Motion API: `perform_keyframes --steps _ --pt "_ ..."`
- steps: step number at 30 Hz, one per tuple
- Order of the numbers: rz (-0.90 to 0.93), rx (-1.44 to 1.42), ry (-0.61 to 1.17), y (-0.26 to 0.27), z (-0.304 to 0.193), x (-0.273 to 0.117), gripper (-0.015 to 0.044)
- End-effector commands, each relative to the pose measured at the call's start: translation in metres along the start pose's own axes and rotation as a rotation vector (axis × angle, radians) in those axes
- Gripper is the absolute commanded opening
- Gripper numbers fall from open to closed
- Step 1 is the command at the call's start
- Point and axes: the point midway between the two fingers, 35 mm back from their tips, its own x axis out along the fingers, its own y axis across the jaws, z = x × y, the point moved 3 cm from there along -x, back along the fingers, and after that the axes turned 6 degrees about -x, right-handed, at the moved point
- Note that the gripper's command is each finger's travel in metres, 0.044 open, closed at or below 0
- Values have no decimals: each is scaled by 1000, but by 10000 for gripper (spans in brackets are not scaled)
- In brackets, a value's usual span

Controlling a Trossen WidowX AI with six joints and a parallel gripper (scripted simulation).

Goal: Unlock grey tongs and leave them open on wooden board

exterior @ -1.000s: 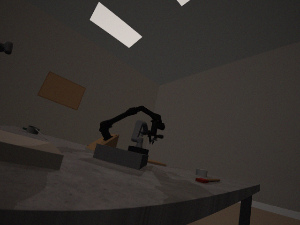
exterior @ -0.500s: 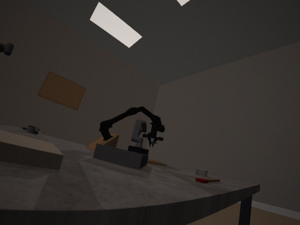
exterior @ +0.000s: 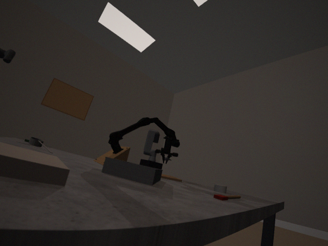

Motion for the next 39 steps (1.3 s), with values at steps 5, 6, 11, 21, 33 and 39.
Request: perform_keyframes --steps 5,6,11,21,33,39 --pt "-8 -3 1 1 -1 12 -150" --pt "-8 -3 1 1 -1 13 -150" --pt "-11 -4 0 2 -2 22 -150" --pt "-17 -4 -2 4 -3 38 -150" --pt "-23 -4 -5 9 -4 57 -150" --pt "-25 -5 -5 11 -5 63 -150"
